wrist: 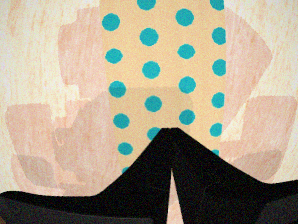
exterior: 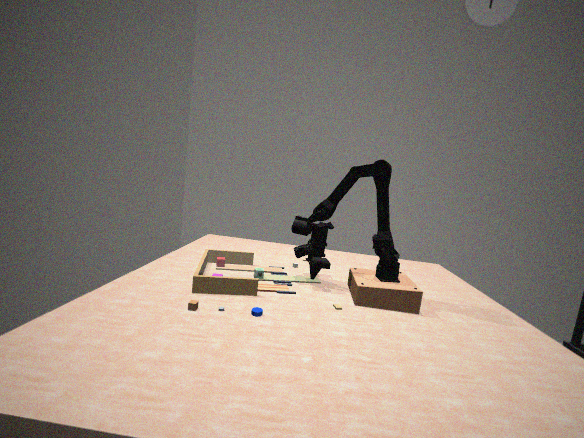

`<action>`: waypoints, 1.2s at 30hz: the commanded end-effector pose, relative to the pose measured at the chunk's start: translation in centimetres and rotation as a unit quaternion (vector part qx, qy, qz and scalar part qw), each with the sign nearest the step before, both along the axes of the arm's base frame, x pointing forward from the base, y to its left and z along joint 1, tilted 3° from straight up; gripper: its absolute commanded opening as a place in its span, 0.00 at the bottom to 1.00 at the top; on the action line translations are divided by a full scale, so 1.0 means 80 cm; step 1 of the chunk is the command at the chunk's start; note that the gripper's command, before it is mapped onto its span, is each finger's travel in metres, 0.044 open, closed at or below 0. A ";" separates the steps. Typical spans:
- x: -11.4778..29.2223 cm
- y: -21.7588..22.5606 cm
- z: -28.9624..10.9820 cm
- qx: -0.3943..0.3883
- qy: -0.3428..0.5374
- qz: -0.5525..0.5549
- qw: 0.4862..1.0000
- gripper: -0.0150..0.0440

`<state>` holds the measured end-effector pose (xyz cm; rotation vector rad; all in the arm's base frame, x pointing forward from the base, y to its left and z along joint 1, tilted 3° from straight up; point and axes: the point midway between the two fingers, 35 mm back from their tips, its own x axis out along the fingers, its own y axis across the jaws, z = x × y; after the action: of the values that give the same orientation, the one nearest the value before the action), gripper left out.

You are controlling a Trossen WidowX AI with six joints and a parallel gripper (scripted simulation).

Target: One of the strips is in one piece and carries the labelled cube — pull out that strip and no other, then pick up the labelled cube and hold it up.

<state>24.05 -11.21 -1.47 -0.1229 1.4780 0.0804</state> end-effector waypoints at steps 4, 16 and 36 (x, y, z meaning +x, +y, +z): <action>-0.022 0.000 -0.007 0.003 0.013 -0.003 1.000 0.25; -0.043 -0.003 -0.008 0.003 0.013 -0.003 1.000 0.25; -0.052 -0.004 -0.009 0.003 0.014 -0.003 1.000 0.25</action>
<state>20.63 -11.80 -1.81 -0.1207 1.4846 0.0765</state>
